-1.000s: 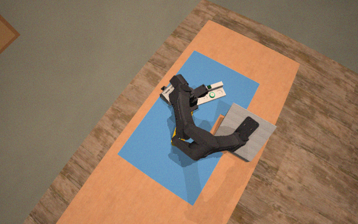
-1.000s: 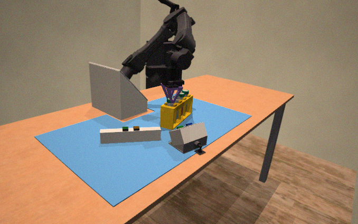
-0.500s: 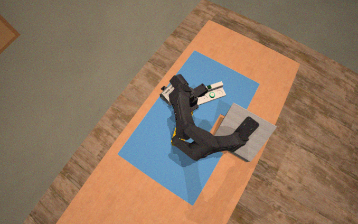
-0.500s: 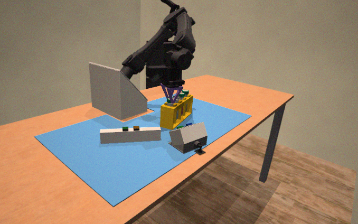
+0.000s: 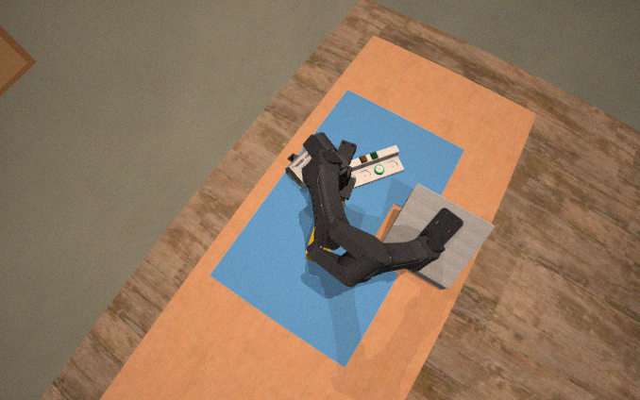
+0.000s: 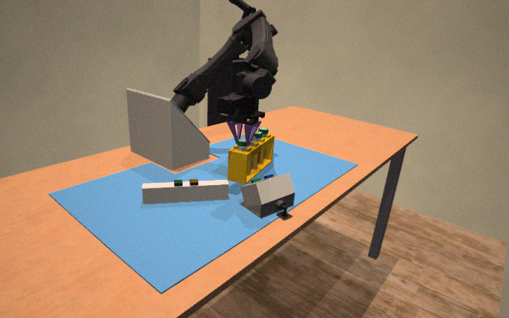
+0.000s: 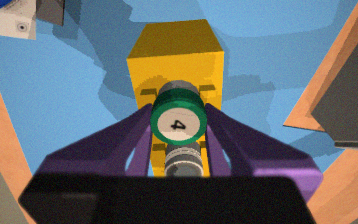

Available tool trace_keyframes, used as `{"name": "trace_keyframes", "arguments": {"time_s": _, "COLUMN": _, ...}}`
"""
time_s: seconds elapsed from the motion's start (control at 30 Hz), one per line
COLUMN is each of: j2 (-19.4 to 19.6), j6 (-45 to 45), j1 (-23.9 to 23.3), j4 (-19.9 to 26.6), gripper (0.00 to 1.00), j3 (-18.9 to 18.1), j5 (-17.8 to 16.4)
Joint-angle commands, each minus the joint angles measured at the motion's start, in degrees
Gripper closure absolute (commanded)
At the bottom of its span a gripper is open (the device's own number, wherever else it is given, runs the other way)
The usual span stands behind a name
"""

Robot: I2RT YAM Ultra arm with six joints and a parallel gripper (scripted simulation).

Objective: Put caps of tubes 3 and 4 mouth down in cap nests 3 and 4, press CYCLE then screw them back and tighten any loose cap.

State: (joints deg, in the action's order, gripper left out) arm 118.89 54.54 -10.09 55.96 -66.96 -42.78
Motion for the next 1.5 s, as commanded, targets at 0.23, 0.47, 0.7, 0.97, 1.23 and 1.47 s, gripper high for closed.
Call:
{"name": "trace_keyframes", "arguments": {"time_s": 0.23, "j2": -0.3, "j6": -29.0, "j1": -0.4, "j4": 0.1, "gripper": 1.00, "j3": -0.3, "j5": 0.0}}
{"name": "trace_keyframes", "arguments": {"time_s": 0.47, "j2": -0.3, "j6": -49.1, "j1": -0.4, "j4": 0.1, "gripper": 1.00, "j3": -0.4, "j5": 0.0}}
{"name": "trace_keyframes", "arguments": {"time_s": 0.7, "j2": -0.3, "j6": -69.2, "j1": -0.4, "j4": 0.1, "gripper": 1.00, "j3": -0.4, "j5": 0.0}}
{"name": "trace_keyframes", "arguments": {"time_s": 0.97, "j2": -0.3, "j6": -86.4, "j1": -0.4, "j4": 0.2, "gripper": 1.00, "j3": -0.4, "j5": 0.0}}
{"name": "trace_keyframes", "arguments": {"time_s": 1.23, "j2": -0.3, "j6": -109.3, "j1": -0.4, "j4": 0.2, "gripper": 1.00, "j3": -0.4, "j5": 0.0}}
{"name": "trace_keyframes", "arguments": {"time_s": 1.47, "j2": -0.3, "j6": -123.6, "j1": -0.4, "j4": 0.2, "gripper": 1.00, "j3": -0.4, "j5": 0.0}}
